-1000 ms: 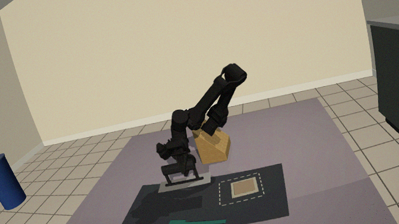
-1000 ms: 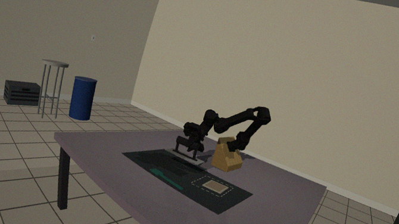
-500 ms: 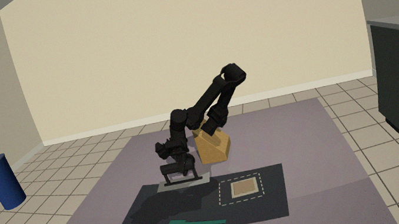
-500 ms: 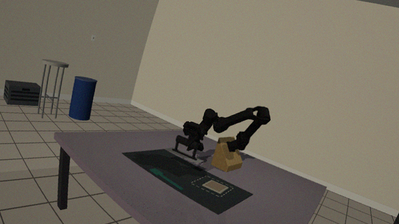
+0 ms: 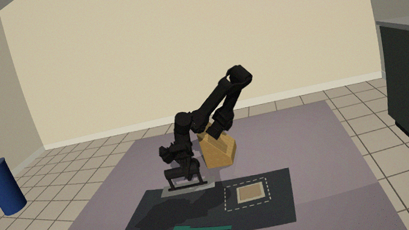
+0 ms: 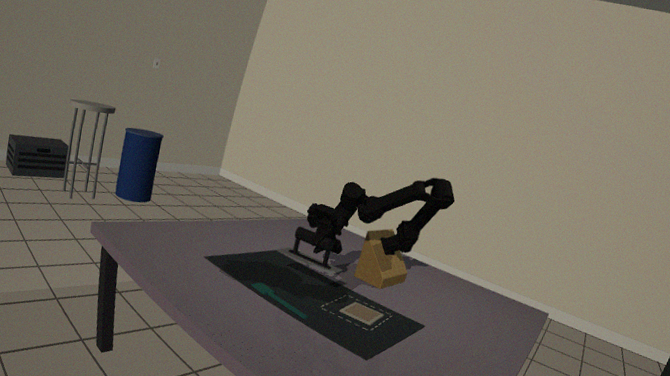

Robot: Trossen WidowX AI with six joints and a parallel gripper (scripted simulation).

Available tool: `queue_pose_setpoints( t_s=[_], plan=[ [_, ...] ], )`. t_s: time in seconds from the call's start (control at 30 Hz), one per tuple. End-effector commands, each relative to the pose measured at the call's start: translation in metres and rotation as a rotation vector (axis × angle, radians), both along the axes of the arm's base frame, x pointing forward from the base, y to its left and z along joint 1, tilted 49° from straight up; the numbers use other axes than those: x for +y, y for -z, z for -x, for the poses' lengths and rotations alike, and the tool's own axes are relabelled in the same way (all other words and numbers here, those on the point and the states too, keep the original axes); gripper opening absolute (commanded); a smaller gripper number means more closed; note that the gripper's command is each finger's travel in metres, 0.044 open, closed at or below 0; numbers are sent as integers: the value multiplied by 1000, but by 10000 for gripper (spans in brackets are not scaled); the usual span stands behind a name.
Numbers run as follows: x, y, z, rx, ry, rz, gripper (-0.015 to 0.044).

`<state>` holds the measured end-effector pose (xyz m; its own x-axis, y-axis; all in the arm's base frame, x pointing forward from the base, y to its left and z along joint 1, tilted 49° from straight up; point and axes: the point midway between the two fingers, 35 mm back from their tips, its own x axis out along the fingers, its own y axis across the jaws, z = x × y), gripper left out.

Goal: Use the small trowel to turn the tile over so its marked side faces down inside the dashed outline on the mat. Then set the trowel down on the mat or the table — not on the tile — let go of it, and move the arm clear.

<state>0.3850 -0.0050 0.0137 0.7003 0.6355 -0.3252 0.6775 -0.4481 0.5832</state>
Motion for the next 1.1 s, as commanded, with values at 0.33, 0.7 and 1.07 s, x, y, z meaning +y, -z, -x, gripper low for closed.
queue_pose_setpoints(
  t_s=[0.33,0.7,1.07],
  plan=[
    [0,0,0,0,0,0,0],
    [-14,25,5,18,16,9,0],
    [-33,62,17,42,38,17,0]
  ],
)
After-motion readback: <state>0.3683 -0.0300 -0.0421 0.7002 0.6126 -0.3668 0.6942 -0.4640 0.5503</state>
